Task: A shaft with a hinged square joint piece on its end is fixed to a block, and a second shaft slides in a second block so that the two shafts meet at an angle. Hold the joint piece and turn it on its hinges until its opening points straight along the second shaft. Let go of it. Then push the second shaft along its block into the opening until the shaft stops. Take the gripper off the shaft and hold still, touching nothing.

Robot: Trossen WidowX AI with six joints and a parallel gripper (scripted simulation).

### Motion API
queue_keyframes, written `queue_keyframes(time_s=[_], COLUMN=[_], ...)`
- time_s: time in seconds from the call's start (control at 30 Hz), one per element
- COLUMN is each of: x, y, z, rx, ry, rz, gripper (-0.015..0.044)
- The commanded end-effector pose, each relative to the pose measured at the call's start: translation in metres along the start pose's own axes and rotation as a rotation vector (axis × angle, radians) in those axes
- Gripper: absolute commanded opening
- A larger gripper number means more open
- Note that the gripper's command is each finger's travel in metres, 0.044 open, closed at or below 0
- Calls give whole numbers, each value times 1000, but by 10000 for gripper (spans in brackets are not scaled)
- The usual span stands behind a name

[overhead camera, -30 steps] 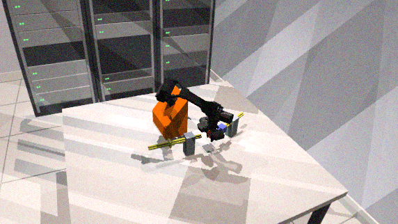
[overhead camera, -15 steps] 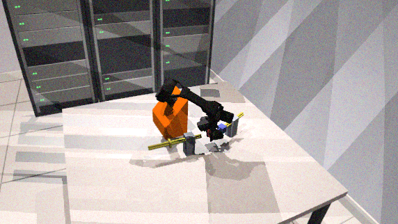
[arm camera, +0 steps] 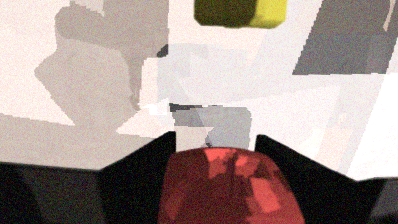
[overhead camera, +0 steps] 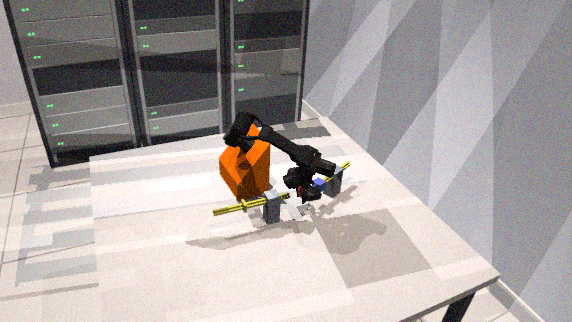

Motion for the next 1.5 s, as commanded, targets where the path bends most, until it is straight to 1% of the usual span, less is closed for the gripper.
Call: queue_keyframes(time_s=[0.0, 0.2, 0.23, 0.6, 0.83, 1.07, 1.47], x=[0, 0, 0, 1, 28, 30, 62], y=[0, 0, 0, 0, -2, -1, 5], z=[0, 0, 0, 0, -6, -5, -2], rx=[1, 1, 1, 1, 22, 30, 412], ry=[1, 1, 1, 6, 181, 185, 153], rz=[-1, -1, -1, -2, -58, -62, -92], gripper=[278, 436, 440, 440, 440, 440, 440])
Point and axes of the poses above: the point midway between the two fingers, 35 mm back from their tips, its own x axis back along the fingers, its own y axis across the jaws, z = x × y, the point moved 1 cm from there along x, back along the fingers, and after that the axes turned 8 degrees about x, right-handed, at the moved point
